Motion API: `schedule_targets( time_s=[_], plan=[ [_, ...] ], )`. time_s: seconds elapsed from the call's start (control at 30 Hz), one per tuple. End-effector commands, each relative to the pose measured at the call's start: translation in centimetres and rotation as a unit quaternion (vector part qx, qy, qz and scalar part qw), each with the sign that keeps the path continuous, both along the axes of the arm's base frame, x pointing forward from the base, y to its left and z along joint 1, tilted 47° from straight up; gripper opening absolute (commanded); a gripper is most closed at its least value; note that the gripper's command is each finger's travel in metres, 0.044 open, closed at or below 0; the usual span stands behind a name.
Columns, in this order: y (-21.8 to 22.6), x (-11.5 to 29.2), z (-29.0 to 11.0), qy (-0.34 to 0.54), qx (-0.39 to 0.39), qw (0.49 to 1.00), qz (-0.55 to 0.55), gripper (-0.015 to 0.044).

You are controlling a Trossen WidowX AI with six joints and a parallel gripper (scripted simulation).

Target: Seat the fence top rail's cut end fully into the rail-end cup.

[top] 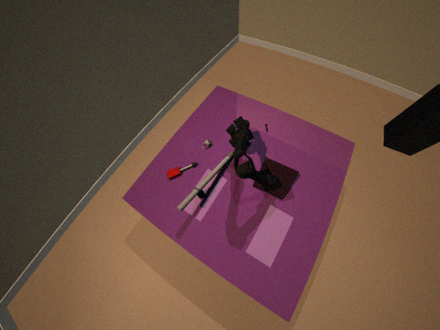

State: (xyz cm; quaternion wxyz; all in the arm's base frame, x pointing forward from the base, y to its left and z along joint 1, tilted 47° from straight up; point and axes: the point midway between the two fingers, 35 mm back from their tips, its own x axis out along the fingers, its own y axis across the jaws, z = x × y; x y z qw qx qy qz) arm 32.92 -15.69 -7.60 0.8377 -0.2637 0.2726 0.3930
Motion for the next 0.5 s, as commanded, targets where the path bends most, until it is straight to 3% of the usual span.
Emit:
schedule_targets(
  time_s=[0.0, 0.47],
  plan=[
    [-0.03, -0.48, -0.02, -0.011, 0.000, 1.000, 0.010, 0.0000],
    [0.07, -1.08, 0.03, -0.035, -0.003, 0.999, 0.032, 0.0000]
  ],
)
